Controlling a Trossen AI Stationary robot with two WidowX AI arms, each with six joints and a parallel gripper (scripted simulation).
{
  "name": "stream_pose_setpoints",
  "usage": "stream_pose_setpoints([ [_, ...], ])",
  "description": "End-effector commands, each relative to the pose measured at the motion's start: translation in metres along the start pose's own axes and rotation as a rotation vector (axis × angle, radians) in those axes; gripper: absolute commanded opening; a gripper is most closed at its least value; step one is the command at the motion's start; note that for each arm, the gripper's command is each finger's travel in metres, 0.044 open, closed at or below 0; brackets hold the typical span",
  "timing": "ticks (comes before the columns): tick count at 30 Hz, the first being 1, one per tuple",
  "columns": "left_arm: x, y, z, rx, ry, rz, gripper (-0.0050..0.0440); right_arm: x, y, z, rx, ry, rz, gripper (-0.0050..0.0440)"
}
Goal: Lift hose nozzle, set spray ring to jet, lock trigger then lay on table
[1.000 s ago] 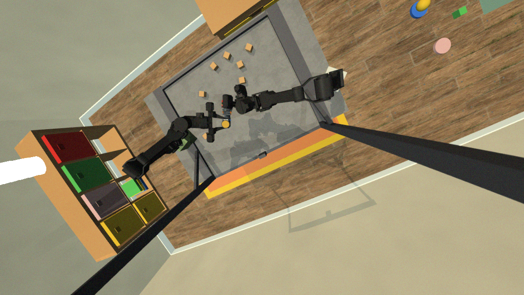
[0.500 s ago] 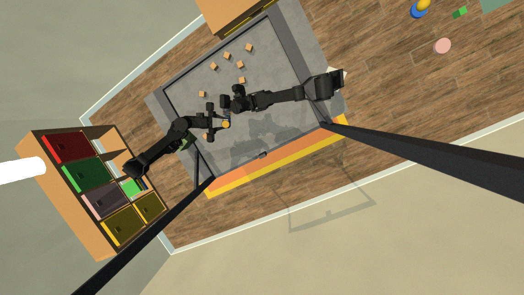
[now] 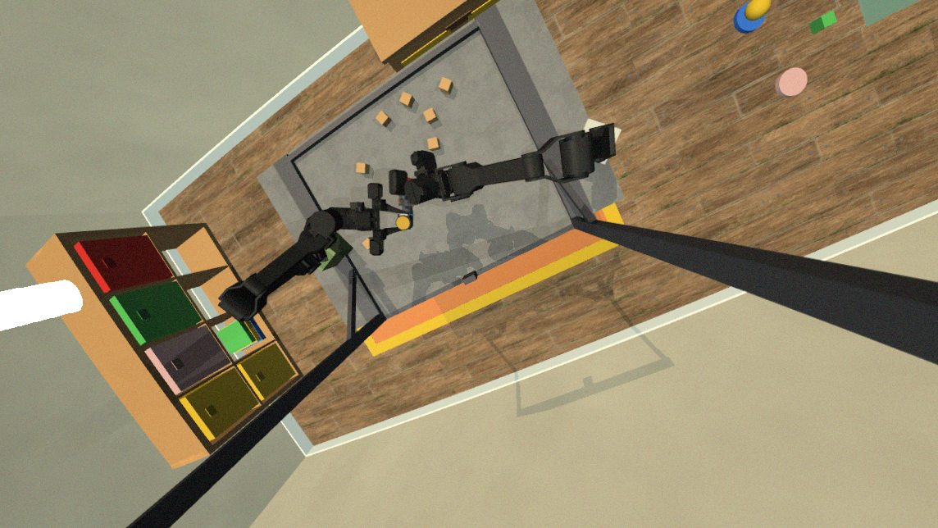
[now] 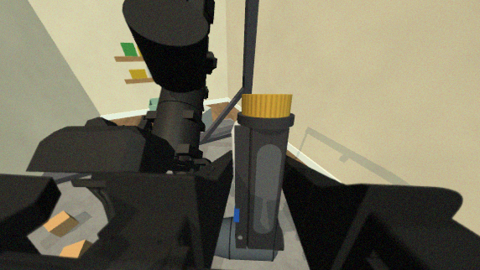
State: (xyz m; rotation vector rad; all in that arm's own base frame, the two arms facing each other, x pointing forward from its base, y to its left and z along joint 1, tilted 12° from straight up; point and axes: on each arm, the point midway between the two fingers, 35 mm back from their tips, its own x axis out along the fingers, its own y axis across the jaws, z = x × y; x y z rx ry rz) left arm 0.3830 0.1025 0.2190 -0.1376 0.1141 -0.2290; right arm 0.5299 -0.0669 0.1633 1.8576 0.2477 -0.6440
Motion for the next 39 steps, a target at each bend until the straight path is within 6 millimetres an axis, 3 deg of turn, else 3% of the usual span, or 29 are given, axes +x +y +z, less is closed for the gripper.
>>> stream_pose_setpoints([
  [1, -0.002, -0.001, 0.018, 0.041, -0.037, 0.004, 0.0167, -0.005, 0.01, -0.004, 0.003, 0.01, 0.021, 0.0407],
  [15, -0.002, -0.001, 0.018, 0.041, -0.037, 0.004, 0.0167, -0.01, 0.01, -0.003, 0.003, 0.01, 0.021, 0.0407],
  [39, -0.002, -0.001, 0.017, 0.041, -0.037, 0.004, 0.0167, -0.048, 0.01, -0.003, 0.003, 0.01, 0.026, 0.0407],
])
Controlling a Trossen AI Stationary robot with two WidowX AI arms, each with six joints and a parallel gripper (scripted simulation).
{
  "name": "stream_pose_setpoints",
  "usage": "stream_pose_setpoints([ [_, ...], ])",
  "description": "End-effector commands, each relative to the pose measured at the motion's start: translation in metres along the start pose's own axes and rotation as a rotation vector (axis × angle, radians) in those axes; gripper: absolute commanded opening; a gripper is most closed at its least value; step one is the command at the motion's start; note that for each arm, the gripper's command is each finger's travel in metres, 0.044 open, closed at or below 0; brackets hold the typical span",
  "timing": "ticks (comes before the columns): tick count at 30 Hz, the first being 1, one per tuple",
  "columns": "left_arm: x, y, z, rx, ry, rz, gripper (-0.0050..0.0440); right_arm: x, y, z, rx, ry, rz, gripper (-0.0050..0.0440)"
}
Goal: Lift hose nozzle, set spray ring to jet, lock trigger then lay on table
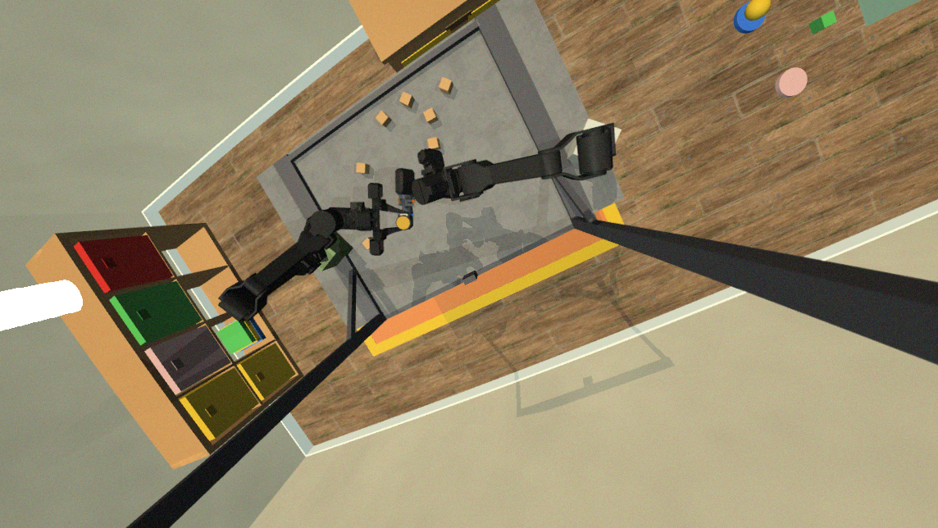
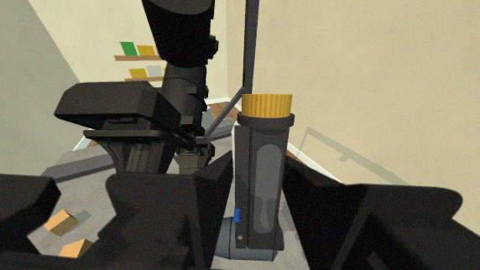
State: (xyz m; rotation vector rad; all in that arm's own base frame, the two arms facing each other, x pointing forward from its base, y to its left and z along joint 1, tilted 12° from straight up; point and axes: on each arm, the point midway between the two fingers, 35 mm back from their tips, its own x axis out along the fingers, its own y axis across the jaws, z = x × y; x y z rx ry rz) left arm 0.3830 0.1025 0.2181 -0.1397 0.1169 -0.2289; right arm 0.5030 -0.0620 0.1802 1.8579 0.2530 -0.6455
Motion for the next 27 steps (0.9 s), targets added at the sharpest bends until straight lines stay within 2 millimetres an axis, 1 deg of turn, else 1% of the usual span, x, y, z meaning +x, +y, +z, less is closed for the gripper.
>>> stream_pose_setpoints([
  [1, -0.002, -0.001, 0.018, 0.043, -0.039, 0.004, 0.0167, -0.018, 0.011, -0.003, 0.003, 0.008, 0.031, 0.0407],
  [25, -0.002, -0.001, 0.018, 0.043, -0.039, 0.004, 0.0167, -0.055, 0.01, -0.002, 0.003, 0.006, 0.031, 0.0407],
  [27, -0.002, -0.001, 0.018, 0.043, -0.039, 0.004, 0.0167, -0.055, 0.01, -0.002, 0.003, 0.006, 0.031, 0.0407],
])
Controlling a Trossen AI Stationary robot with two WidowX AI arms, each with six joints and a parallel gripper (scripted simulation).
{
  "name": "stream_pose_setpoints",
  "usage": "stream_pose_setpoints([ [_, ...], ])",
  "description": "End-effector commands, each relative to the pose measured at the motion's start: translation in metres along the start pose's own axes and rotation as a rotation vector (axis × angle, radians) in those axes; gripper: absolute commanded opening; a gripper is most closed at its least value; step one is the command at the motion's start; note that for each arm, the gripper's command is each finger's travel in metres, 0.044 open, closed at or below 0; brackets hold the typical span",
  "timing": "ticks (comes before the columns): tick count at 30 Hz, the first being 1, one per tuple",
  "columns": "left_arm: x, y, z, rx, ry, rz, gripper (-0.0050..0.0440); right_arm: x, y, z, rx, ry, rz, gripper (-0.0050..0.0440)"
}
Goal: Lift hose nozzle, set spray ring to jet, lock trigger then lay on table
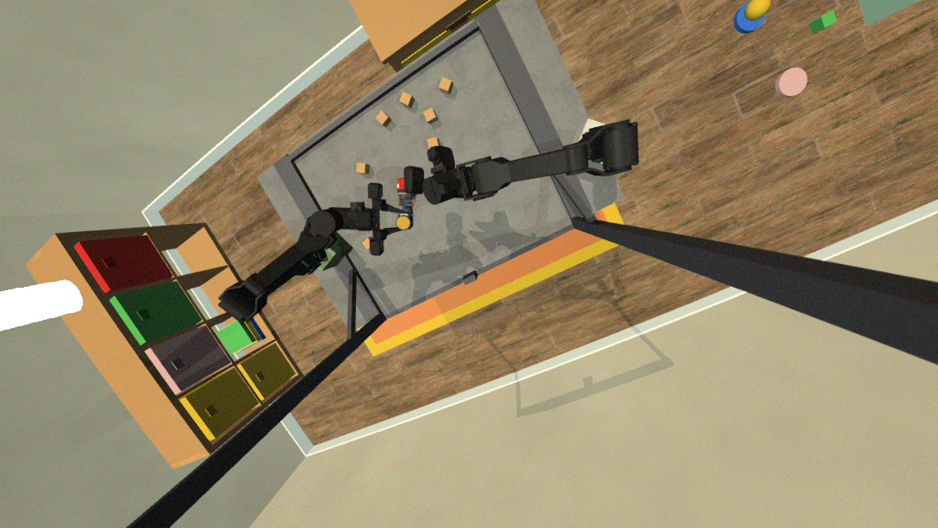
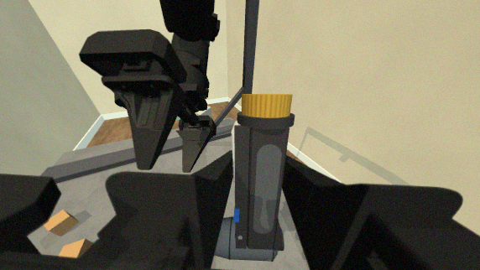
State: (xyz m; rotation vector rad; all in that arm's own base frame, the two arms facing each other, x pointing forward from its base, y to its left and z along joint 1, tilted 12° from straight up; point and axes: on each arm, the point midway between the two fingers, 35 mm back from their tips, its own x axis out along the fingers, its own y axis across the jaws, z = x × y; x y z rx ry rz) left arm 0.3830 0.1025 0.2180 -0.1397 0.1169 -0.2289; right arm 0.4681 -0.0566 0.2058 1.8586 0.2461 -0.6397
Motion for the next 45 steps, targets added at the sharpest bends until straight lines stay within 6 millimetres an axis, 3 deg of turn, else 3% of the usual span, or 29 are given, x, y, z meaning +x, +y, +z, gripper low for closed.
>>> stream_pose_setpoints([
  [1, -0.002, -0.001, 0.018, 0.043, -0.039, 0.004, 0.0167, -0.013, 0.007, -0.002, 0.003, 0.005, 0.023, 0.0407],
  [13, -0.002, -0.001, 0.018, 0.043, -0.039, 0.004, 0.0167, -0.033, 0.007, -0.001, 0.003, 0.004, 0.022, 0.0407],
  [45, -0.002, -0.001, 0.018, 0.042, -0.038, 0.004, 0.0167, -0.03, 0.007, -0.002, 0.003, 0.003, 0.02, 0.0407],
])
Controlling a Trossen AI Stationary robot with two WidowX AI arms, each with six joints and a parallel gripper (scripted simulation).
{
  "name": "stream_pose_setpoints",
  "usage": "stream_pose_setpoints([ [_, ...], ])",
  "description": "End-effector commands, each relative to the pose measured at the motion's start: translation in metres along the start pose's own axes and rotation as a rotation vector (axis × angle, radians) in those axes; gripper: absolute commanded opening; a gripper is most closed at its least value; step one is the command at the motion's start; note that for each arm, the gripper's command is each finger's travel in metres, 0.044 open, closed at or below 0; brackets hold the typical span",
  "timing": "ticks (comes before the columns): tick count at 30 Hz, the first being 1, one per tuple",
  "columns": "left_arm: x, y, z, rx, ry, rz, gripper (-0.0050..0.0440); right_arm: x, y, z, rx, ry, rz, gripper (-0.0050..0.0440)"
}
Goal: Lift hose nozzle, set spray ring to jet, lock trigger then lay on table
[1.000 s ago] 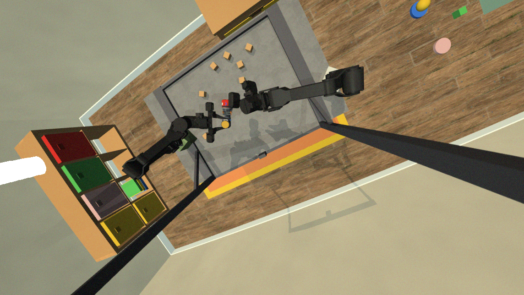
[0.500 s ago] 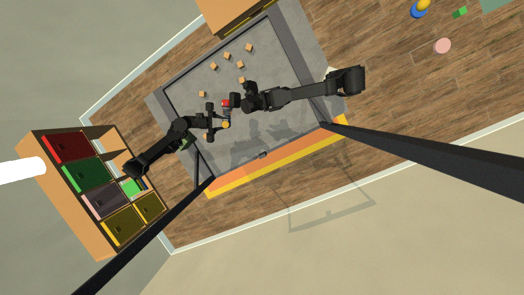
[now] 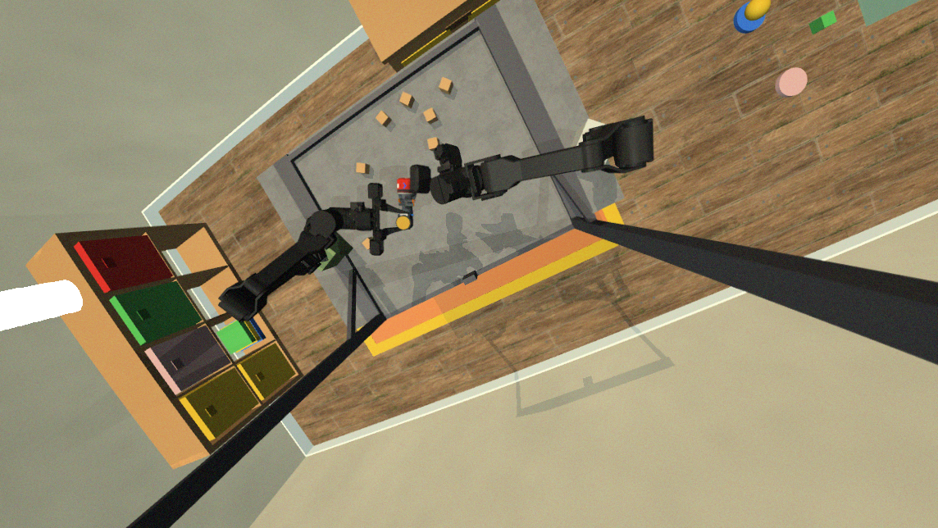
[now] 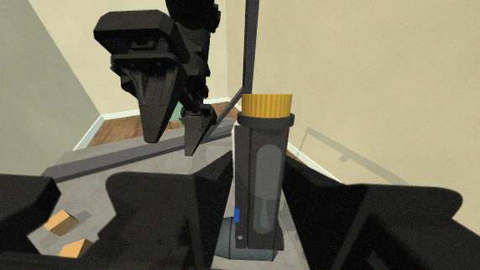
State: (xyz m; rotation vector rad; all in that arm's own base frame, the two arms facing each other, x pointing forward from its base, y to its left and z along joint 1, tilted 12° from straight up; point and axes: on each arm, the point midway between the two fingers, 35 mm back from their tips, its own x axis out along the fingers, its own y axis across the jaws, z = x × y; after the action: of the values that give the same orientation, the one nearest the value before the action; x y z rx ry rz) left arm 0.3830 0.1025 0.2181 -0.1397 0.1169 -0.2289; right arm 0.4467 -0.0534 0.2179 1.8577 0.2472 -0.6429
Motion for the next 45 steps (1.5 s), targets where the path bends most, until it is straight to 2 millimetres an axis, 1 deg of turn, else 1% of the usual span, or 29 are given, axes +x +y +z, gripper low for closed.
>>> stream_pose_setpoints([
  [1, -0.002, -0.001, 0.018, 0.042, -0.038, 0.004, 0.0167, -0.006, 0.009, -0.002, 0.003, 0.005, 0.023, 0.0407],
  [15, -0.002, -0.001, 0.018, 0.041, -0.038, 0.004, 0.0167, -0.006, 0.009, -0.002, 0.003, 0.005, 0.023, 0.0407],
  [16, -0.002, -0.001, 0.018, 0.041, -0.038, 0.004, 0.0167, -0.004, 0.003, -0.001, -0.027, 0.001, 0.018, 0.0407],
  [21, -0.002, -0.001, 0.018, 0.041, -0.038, 0.004, 0.0167, -0.003, -0.006, 0.001, -0.228, -0.006, 0.056, 0.0407],
  [23, -0.002, -0.001, 0.018, 0.041, -0.038, 0.004, 0.0167, -0.003, -0.006, 0.001, -0.228, -0.006, 0.056, 0.0407],
  [27, -0.002, -0.001, 0.018, 0.041, -0.038, 0.004, 0.0167, -0.006, -0.01, 0.002, -0.413, -0.016, 0.107, 0.0407],
  [38, -0.002, -0.001, 0.018, 0.041, -0.038, 0.004, 0.0167, -0.012, -0.029, 0.007, -0.875, -0.08, 0.2, 0.0407],
  [40, -0.002, -0.001, 0.018, 0.041, -0.038, 0.004, 0.0167, -0.012, -0.029, 0.007, -0.875, -0.08, 0.2, 0.0407],
  [42, -0.002, -0.001, 0.018, 0.041, -0.038, 0.004, 0.0167, -0.007, -0.023, 0.002, -0.957, -0.097, 0.23, 0.0407],
  [43, -0.002, -0.001, 0.018, 0.041, -0.038, 0.004, 0.0167, -0.004, -0.023, 0.002, -0.998, -0.107, 0.233, 0.0407],
  [44, -0.002, -0.001, 0.018, 0.041, -0.038, 0.004, 0.0167, -0.002, -0.03, 0.004, -1.042, -0.116, 0.223, 0.0407],
  [45, -0.002, -0.001, 0.018, 0.041, -0.038, 0.004, 0.0167, 0.0, -0.03, 0.004, -1.083, -0.125, 0.229, 0.0407],
])
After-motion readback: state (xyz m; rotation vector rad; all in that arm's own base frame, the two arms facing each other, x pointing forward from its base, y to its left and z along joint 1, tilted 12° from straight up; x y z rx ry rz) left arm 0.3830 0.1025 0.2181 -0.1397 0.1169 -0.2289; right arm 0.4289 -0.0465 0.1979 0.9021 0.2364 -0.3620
